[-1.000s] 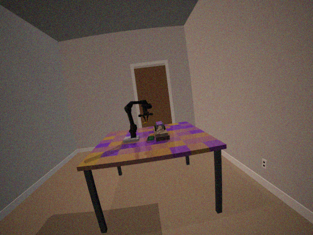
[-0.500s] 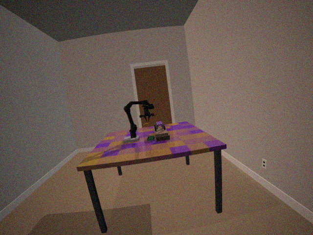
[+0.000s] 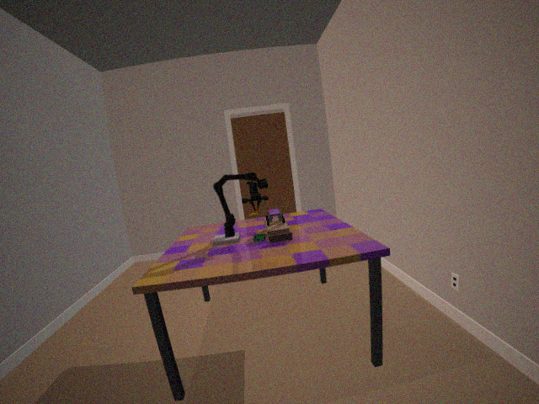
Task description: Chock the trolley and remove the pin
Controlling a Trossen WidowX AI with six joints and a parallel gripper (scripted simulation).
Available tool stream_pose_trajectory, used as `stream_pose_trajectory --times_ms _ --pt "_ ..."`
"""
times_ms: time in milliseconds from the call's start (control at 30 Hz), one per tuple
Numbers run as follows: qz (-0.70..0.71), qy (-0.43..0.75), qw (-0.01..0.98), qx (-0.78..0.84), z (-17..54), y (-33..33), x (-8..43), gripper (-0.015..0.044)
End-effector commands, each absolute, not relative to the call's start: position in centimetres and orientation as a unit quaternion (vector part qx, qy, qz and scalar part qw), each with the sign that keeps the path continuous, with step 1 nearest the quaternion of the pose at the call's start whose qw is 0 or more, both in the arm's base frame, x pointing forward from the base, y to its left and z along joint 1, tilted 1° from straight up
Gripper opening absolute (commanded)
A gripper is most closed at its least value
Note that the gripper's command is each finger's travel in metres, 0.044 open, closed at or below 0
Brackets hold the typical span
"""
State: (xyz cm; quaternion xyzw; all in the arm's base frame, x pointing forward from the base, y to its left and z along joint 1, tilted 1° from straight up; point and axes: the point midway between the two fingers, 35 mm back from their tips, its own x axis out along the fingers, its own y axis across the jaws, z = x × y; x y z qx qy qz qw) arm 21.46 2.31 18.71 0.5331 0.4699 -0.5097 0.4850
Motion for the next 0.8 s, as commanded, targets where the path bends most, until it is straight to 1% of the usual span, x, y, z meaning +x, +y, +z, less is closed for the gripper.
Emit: stream_pose_trajectory --times_ms 0,767 --pt "-0.507 0.472 0.486 0.532 18.6 1.1 21.6 0.0" --pt "-0.509 0.47 0.488 0.531 18.1 -7.3 22.5 0.0"
